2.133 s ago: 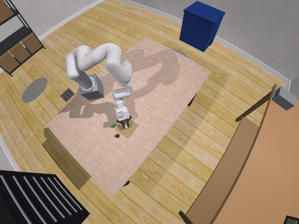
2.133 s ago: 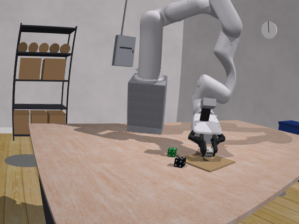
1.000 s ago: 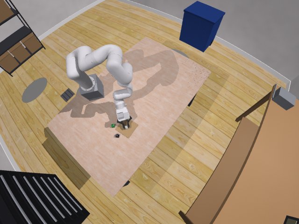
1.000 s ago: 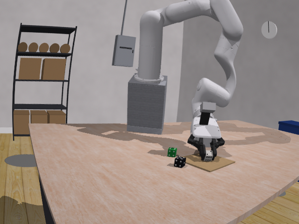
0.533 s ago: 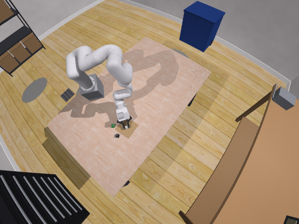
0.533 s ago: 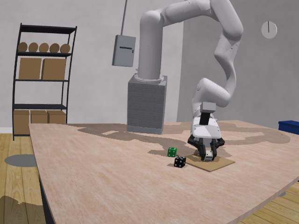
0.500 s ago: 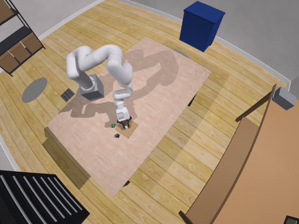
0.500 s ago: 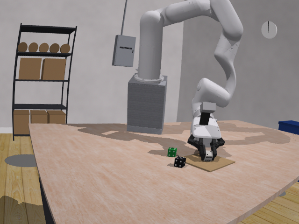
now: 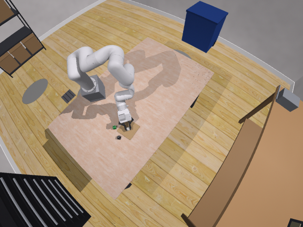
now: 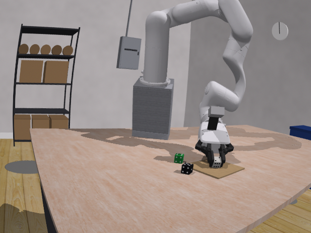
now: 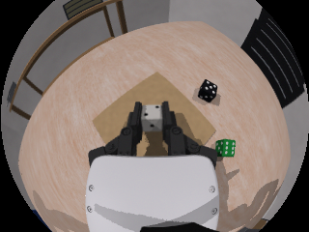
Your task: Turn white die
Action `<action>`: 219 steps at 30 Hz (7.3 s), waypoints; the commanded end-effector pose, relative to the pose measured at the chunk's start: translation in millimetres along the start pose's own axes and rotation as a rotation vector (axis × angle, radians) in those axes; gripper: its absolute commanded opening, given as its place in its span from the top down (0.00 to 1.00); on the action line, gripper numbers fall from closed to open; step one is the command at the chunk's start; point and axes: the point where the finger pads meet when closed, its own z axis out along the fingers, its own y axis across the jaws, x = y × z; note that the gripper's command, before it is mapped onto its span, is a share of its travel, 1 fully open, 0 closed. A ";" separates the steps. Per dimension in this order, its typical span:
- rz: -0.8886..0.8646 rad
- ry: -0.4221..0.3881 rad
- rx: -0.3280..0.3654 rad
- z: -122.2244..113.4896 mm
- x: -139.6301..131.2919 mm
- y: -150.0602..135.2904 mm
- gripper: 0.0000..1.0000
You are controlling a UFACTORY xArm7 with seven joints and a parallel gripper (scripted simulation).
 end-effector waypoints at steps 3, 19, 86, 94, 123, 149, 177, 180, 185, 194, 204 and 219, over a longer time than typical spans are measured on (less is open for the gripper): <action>0.001 0.001 0.000 0.1 0.7 -0.5 0.79; 0.001 0.001 0.000 0.1 0.7 -0.5 0.58; 0.001 0.001 0.000 -49.7 0.7 -0.5 0.58; 0.002 -0.020 0.000 -49.3 2.8 -0.9 0.58; 0.004 -0.613 0.014 -48.4 62.0 -0.1 0.58; 0.005 -1.052 0.007 -42.5 105.0 -1.1 0.58; 0.070 -1.081 -0.041 -33.9 72.1 1.3 0.58; 0.070 -1.081 -0.041 -33.9 72.1 1.3 0.58; 0.070 -1.081 -0.041 -33.9 72.1 1.3 0.58; 0.070 -1.081 -0.041 -33.9 72.1 1.3 0.58; 0.070 -1.081 -0.041 -33.9 72.1 1.3 0.58; 0.070 -1.081 -0.041 -33.6 71.5 1.3 0.58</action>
